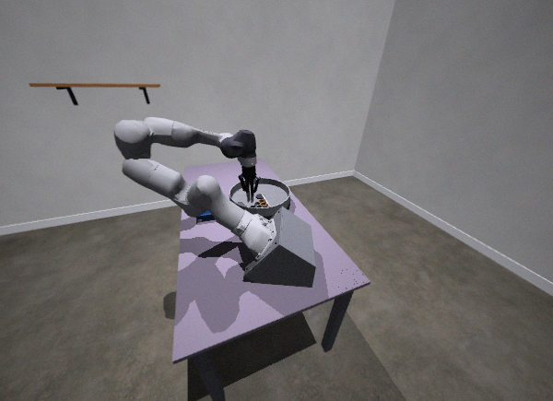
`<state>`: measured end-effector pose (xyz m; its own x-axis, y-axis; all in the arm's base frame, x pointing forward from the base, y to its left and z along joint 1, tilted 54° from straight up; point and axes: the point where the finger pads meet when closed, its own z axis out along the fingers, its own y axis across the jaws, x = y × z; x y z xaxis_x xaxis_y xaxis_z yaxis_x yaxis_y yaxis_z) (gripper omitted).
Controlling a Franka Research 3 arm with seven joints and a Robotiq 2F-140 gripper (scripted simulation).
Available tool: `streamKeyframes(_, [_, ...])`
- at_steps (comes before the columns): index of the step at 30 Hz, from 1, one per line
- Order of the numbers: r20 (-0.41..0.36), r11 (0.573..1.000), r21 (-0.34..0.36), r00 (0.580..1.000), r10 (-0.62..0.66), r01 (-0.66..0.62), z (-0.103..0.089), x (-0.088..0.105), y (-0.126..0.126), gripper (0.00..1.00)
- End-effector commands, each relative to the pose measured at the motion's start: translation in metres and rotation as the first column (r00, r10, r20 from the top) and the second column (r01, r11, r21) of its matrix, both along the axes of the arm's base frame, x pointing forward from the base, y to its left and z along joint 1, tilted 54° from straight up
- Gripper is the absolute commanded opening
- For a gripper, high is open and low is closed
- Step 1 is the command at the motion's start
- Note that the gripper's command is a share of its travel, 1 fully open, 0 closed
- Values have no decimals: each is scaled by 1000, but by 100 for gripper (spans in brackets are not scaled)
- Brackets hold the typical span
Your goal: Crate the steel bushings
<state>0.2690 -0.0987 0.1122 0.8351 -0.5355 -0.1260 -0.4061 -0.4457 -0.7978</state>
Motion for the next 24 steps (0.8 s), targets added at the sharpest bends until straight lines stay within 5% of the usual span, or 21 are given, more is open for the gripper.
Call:
streamKeyframes(1, [5,1000,-6,1000,1,-1,0,2,-2,10])
streamKeyframes(24, [5,1000,-6,1000,1,-1,-8,7,8,10])
